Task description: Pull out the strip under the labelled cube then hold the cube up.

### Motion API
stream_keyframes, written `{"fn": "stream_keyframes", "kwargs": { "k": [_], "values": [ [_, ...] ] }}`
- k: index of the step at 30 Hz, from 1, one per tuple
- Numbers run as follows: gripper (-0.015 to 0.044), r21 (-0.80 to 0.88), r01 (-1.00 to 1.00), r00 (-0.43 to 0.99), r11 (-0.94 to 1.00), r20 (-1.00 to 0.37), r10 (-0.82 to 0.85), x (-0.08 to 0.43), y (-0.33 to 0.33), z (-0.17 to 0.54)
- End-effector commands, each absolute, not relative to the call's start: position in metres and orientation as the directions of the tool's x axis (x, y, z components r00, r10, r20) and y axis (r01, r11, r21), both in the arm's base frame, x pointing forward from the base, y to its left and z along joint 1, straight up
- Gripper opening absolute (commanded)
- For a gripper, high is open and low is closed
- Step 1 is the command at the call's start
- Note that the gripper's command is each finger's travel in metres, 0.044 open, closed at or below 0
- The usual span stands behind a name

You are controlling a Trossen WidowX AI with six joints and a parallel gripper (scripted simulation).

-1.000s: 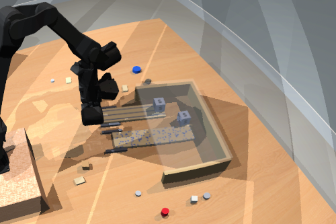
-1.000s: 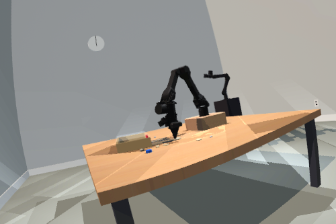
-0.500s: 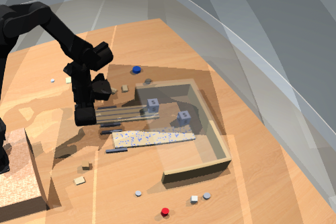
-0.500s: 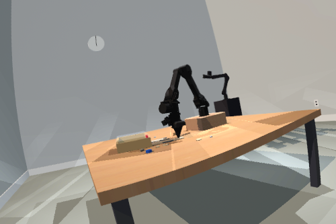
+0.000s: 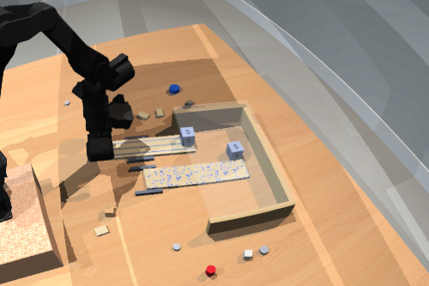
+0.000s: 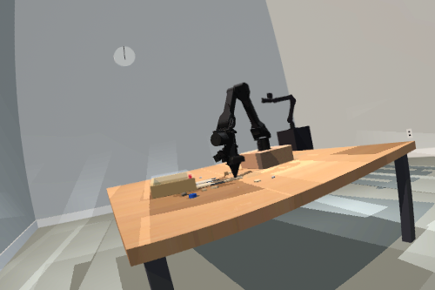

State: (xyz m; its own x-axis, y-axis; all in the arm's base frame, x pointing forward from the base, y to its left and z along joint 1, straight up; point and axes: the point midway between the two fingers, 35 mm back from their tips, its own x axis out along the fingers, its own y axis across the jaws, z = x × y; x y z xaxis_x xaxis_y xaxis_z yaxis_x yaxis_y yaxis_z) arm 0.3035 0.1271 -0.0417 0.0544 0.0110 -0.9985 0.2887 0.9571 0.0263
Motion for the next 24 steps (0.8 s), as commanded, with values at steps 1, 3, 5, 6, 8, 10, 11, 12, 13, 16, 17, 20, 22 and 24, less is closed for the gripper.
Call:
{"fn": "stream_keyframes", "kwargs": {
  "k": [1,3,5,6,8,10,11,12,13,16,17,20,22,24],
  "values": [
    [0.0,0.012,0.282,0.021,0.959,-1.0,0.006,0.287,0.129,-0.048],
    [0.0,0.012,0.282,0.021,0.959,-1.0,0.006,0.285,0.13,-0.049],
    [0.0,0.012,0.282,0.021,0.959,-1.0,0.007,0.282,0.131,-0.049],
    [0.0,0.012,0.282,0.021,0.959,-1.0,0.007,0.281,0.131,-0.049],
    [0.0,0.012,0.282,0.02,0.959,-1.0,0.007,0.278,0.132,-0.049],
    [0.0,0.012,0.282,0.02,0.959,-1.0,0.007,0.276,0.133,-0.049],
    [0.0,0.012,0.282,0.02,0.959,-1.0,0.007,0.275,0.133,-0.049],
    [0.0,0.012,0.282,0.02,0.959,-1.0,0.007,0.273,0.133,-0.049],
    [0.0,0.012,0.282,0.02,0.959,-1.0,0.007,0.272,0.134,-0.049],
    [0.0,0.012,0.282,0.02,0.959,-1.0,0.007,0.268,0.135,-0.049],
    [0.0,0.012,0.282,0.02,0.959,-1.0,0.007,0.267,0.135,-0.049],
    [0.0,0.012,0.282,0.019,0.959,-1.0,0.007,0.263,0.136,-0.049],
    [0.0,0.012,0.282,0.019,0.959,-1.0,0.007,0.26,0.137,-0.049],
    [0.0,0.012,0.282,0.019,0.959,-1.0,0.007,0.258,0.138,-0.049]
  ]
}}
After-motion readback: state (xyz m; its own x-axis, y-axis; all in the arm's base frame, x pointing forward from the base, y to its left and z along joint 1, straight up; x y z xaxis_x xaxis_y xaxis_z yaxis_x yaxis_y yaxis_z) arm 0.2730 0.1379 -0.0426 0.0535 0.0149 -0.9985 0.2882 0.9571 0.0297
